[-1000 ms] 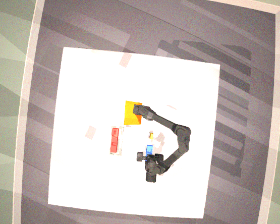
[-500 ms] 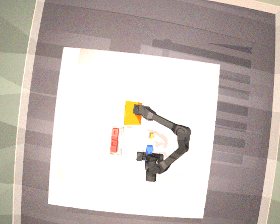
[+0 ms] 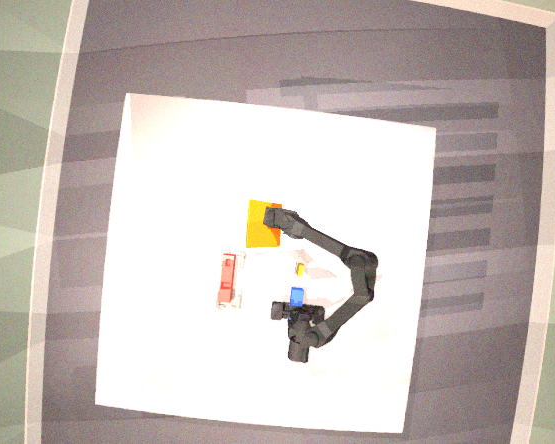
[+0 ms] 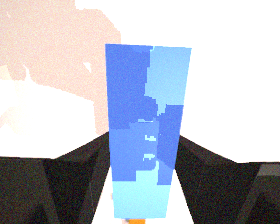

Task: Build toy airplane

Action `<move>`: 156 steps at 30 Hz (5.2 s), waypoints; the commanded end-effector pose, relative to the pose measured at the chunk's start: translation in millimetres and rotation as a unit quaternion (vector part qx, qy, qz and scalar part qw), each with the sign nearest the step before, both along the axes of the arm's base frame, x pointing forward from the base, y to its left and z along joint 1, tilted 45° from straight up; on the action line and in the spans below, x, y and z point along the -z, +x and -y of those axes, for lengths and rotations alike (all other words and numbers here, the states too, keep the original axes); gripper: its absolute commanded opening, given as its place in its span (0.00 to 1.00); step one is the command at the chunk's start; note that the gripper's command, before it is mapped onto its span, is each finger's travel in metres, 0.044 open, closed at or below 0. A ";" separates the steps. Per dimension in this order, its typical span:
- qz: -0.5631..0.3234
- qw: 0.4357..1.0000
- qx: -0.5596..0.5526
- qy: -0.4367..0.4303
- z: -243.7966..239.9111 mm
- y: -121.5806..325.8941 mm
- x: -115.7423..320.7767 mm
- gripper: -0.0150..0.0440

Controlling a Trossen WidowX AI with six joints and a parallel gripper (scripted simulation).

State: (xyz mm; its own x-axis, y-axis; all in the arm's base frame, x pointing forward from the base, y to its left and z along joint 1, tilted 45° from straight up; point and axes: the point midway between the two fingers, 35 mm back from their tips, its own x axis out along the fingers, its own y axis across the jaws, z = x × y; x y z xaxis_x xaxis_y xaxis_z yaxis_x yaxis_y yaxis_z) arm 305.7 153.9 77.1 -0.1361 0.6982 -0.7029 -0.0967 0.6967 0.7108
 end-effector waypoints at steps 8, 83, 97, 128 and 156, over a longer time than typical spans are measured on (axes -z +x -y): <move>0.005 1.000 0.001 -0.005 23.3 10.2 -20.9 0.25; -0.226 0.938 0.256 -0.055 166.6 30.5 24.2 0.25; -0.307 0.887 0.338 -0.070 194.3 24.5 60.0 0.25; -0.475 0.722 0.494 -0.094 246.8 -8.9 139.3 0.25; -0.483 0.712 0.500 -0.095 248.8 -11.7 144.5 0.59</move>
State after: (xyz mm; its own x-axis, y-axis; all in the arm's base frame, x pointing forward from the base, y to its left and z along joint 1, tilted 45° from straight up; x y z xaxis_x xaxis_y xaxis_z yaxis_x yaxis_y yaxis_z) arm 295.0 -94.8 -65.7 -0.1175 0.6926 -0.7117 0.9861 0.1663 -0.0010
